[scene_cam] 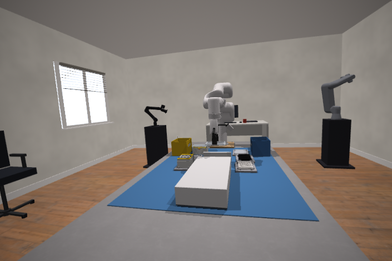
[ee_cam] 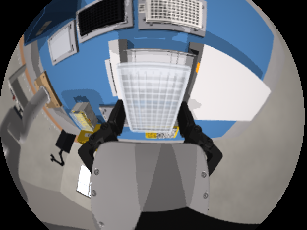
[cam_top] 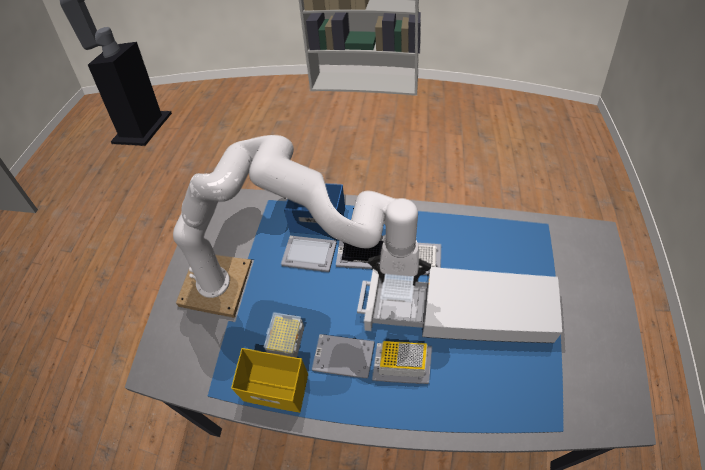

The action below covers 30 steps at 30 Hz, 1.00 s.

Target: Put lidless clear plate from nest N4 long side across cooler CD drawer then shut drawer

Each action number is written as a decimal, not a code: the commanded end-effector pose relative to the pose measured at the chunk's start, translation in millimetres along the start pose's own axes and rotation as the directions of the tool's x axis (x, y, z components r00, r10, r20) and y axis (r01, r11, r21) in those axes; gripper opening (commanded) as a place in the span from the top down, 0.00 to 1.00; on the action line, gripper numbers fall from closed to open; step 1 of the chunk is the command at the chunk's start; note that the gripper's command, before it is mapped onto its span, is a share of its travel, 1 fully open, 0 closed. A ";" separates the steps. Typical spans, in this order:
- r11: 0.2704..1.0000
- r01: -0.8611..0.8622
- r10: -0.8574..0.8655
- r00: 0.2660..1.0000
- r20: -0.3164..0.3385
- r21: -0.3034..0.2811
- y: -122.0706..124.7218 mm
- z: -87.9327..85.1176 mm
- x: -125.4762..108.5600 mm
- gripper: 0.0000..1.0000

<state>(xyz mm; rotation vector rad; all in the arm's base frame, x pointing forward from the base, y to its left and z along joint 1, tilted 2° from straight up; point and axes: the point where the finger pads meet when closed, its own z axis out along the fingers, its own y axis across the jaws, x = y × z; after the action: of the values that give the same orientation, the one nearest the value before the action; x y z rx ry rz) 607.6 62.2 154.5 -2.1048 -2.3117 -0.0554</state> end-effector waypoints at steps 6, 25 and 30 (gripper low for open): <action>1.000 0.000 0.000 1.000 0.000 -0.005 1.1 -2.5 -0.2 1.00; 1.000 0.000 0.000 1.000 0.000 -0.005 1.0 0.7 -0.5 1.00; 1.000 0.000 0.000 1.000 0.000 -0.005 0.9 5.7 -0.5 1.00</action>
<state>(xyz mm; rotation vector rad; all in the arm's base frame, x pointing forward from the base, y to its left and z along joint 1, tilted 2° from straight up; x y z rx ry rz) 606.8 61.9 147.5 -2.1039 -2.3107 -0.0530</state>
